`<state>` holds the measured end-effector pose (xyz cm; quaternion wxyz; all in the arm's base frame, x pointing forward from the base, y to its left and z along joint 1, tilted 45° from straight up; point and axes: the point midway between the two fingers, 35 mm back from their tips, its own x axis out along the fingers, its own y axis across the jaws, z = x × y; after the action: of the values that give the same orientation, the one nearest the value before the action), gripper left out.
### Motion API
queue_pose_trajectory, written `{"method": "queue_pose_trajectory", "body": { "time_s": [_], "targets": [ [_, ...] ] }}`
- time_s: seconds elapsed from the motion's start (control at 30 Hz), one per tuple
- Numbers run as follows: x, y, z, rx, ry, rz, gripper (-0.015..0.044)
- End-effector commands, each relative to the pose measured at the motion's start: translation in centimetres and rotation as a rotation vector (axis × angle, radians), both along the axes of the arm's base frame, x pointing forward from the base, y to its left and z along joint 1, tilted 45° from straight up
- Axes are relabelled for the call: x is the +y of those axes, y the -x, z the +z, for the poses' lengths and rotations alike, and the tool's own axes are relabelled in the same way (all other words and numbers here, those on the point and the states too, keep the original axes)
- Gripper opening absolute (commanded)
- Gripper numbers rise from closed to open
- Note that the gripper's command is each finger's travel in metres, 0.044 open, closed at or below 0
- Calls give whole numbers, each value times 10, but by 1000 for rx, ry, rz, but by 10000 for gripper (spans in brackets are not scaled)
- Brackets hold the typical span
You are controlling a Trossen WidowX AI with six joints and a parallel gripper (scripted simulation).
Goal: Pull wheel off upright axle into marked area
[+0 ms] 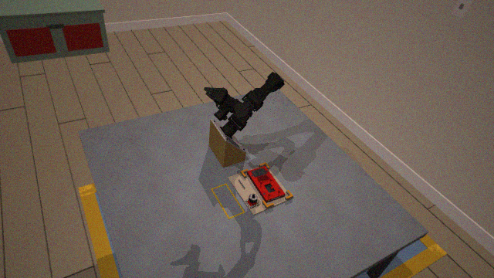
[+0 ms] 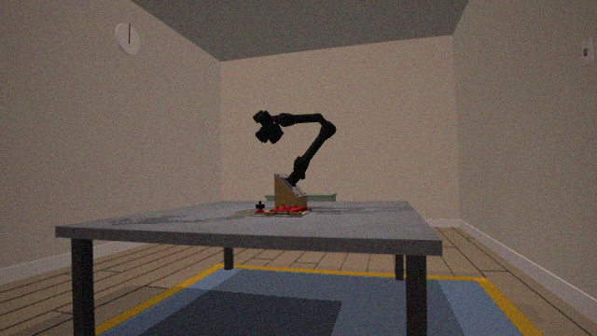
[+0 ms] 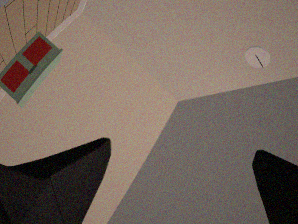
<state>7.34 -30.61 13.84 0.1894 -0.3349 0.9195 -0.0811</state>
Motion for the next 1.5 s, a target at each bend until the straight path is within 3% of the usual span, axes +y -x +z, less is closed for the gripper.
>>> {"method": "queue_pose_trajectory", "body": {
  "time_s": [0.0, 0.1, 0.4, 0.67, 1.03, 1.47],
  "targets": [
    [0, -2, -2, -11, -6, 3, 374],
    [2, -30, -28, -159, -92, 32, 300],
    [59, -144, -115, -649, -501, -21, 300],
    [140, -218, -150, -883, -846, -230, 300],
    [272, -296, -152, -965, -1312, -740, 300],
    [283, -299, -147, -959, -1338, -779, 300]
  ]
}}
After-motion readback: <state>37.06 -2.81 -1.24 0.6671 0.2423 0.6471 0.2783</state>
